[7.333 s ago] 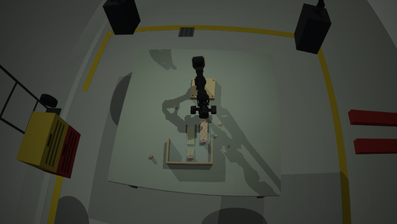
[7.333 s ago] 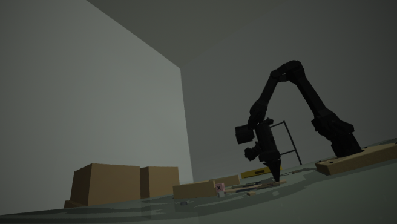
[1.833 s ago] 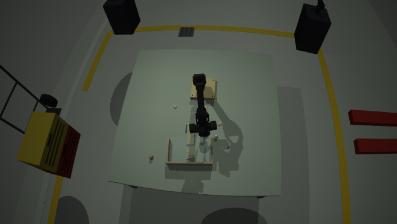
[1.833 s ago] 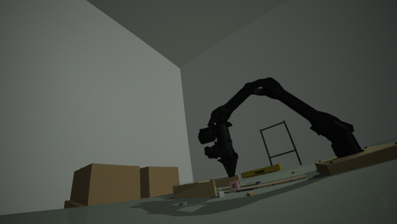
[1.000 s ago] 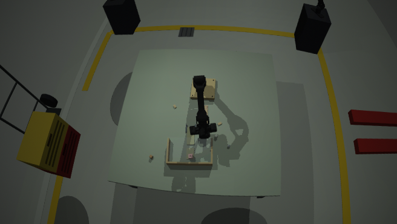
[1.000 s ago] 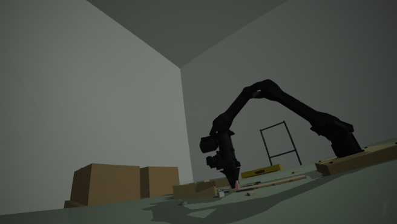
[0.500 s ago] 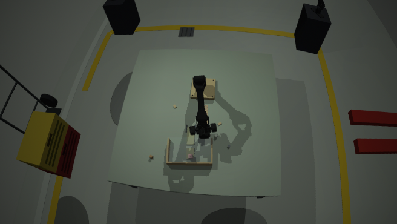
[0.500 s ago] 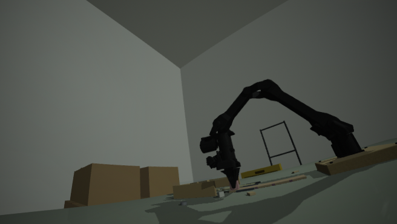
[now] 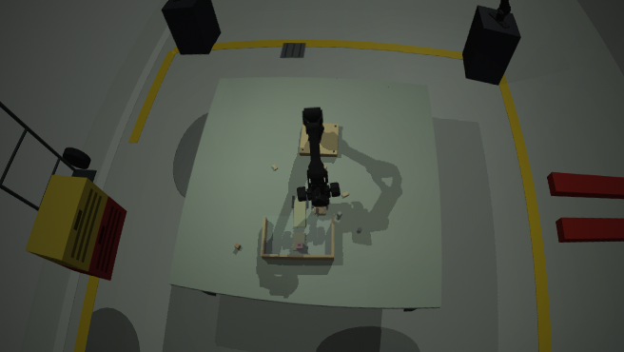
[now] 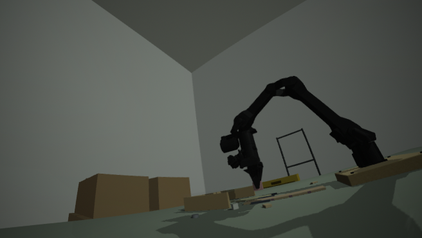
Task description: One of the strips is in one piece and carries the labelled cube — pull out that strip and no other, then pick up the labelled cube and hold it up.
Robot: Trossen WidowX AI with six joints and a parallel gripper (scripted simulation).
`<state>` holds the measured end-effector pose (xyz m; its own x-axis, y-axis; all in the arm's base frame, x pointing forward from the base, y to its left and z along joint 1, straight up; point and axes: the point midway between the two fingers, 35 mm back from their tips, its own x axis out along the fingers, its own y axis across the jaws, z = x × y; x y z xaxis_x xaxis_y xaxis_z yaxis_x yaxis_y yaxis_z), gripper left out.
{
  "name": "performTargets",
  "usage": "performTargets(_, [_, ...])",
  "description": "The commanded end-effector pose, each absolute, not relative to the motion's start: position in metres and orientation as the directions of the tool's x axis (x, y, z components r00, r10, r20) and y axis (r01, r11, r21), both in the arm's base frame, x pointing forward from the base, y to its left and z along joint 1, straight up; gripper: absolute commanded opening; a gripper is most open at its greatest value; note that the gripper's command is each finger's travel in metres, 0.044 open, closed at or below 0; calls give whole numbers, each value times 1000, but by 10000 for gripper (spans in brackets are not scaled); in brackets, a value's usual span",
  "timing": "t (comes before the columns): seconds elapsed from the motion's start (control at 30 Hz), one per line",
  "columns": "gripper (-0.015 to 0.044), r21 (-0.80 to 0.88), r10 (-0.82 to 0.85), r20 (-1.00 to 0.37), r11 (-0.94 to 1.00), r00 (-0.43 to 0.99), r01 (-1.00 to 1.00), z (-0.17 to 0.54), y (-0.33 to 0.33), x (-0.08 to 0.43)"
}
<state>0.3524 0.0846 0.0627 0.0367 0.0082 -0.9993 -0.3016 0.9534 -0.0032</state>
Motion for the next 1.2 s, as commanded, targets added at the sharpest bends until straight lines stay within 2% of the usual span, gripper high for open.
performTargets(0.0, [0, 0, 10, -999, 952, 32, -306, 72, 80, 334])
performTargets(0.57, [0, 0, 10, -1000, 952, 29, -306, 72, 71, 295])
performTargets(0.9, [0, 0, 10, -1000, 952, 29, -306, 107, 70, 293])
performTargets(1.17, [0, 0, 10, -1000, 952, 29, -306, 108, 70, 293])
